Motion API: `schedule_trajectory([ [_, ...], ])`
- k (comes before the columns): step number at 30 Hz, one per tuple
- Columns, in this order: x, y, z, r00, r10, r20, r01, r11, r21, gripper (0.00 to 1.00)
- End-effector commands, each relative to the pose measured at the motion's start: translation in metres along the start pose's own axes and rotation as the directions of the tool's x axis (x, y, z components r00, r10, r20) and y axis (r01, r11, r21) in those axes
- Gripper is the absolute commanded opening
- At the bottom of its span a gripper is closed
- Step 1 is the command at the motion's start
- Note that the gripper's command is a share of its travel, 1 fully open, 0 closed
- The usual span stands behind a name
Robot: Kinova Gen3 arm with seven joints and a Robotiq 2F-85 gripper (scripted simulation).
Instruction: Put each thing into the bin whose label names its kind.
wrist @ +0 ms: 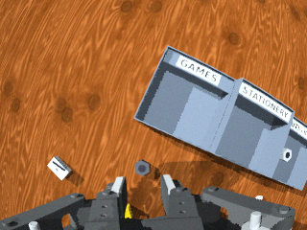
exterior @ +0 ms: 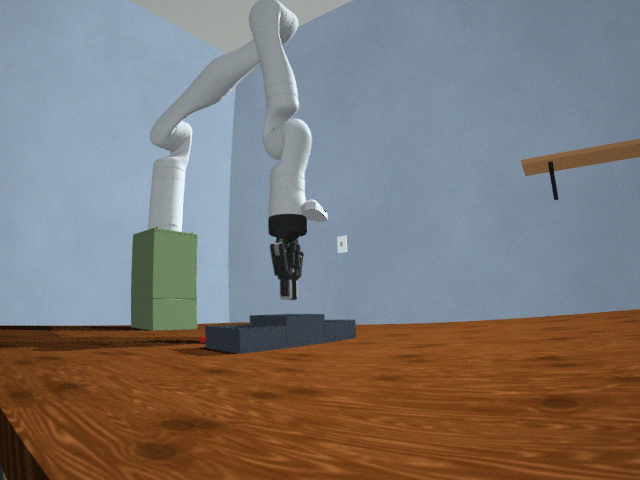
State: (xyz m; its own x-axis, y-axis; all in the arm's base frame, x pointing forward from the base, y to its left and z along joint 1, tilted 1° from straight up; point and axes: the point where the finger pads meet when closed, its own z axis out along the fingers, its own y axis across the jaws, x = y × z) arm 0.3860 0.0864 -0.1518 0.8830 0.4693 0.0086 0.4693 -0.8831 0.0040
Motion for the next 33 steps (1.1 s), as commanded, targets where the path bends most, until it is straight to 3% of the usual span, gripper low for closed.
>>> schedule_trajectory([
  [1, 0.001, 0.000, -0.001, 1.000, 0.000, -0.001, 0.000, 1.000, 0.000, 0.31],
  [8, 0.001, -0.001, -0.001, 1.000, 0.000, -0.001, 0.000, 1.000, 0.000, 0.31],
  [24, -0.002, -0.006, 0.055, 1.000, 0.000, -0.001, 0.000, 1.000, 0.000, 0.31],
  [33, -0.002, -0.007, 0.056, 1.000, 0.000, -0.001, 0.000, 1.000, 0.000, 0.31],
])
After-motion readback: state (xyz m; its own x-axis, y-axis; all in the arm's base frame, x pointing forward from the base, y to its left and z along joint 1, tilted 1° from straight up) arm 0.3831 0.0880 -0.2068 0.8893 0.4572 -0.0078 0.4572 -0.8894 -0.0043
